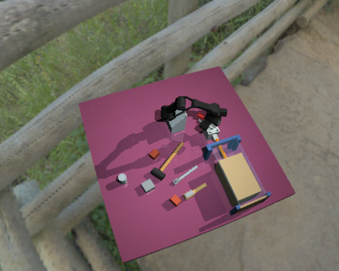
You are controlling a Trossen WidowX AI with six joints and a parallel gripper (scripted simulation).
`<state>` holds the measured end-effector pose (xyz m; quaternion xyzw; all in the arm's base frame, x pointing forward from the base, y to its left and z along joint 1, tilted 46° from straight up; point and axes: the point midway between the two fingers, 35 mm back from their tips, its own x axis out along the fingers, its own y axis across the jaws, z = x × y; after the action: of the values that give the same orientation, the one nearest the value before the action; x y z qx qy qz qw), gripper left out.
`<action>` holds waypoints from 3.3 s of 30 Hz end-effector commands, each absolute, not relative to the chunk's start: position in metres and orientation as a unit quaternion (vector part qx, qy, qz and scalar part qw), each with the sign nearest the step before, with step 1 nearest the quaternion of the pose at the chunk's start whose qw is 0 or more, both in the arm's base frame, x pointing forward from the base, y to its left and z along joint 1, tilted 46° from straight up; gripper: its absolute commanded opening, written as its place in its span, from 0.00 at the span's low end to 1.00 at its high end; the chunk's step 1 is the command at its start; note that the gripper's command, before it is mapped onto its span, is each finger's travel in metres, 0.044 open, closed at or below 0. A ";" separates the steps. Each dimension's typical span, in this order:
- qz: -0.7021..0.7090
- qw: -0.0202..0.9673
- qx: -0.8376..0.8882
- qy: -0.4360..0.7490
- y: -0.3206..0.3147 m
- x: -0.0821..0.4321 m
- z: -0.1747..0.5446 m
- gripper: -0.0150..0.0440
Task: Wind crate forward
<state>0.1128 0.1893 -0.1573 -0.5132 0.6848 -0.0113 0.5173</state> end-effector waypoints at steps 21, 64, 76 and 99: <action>-0.025 0.527 -0.506 0.682 0.187 0.112 -0.161 0.25; -0.049 0.546 -0.484 0.682 0.188 0.111 -0.163 0.25; -0.048 0.547 -0.483 0.682 0.190 0.110 -0.160 0.70; -0.034 0.571 -0.492 0.657 0.281 0.091 -0.068 1.00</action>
<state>0.0940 0.2782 -0.0768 -0.4895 0.6554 -0.0272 0.5745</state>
